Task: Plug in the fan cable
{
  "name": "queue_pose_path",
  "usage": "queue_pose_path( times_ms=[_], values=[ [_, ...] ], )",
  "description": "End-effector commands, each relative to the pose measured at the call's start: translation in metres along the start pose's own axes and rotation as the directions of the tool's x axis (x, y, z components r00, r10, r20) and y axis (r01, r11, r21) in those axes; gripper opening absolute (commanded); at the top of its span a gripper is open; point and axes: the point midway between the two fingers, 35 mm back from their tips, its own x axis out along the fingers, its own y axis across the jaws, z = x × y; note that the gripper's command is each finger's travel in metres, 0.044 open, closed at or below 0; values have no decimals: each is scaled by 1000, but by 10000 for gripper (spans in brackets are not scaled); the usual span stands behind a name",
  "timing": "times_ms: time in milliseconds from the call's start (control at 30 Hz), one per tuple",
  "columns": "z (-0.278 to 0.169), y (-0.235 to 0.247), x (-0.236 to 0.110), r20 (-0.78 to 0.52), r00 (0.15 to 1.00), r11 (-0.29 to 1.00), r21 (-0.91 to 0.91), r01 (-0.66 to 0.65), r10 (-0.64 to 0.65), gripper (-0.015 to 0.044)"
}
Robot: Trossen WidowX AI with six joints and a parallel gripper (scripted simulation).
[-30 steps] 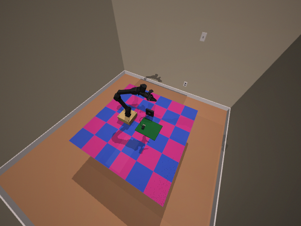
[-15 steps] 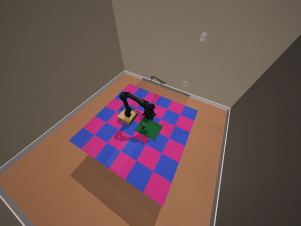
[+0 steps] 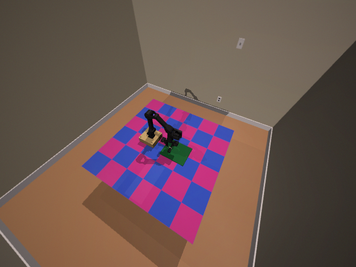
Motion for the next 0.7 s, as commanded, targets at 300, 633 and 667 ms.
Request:
queue_pose_path(
  times_ms=[300, 633, 667],
  values=[
    [9, 4, 35, 7, 1000, 1000, -13, -17, 17, 210],
    [13, 4, 50, 7, 1000, 1000, -13, -17, 17, 210],
    [13, 4, 51, 7, 1000, 1000, -13, -17, 17, 210]
  ],
)
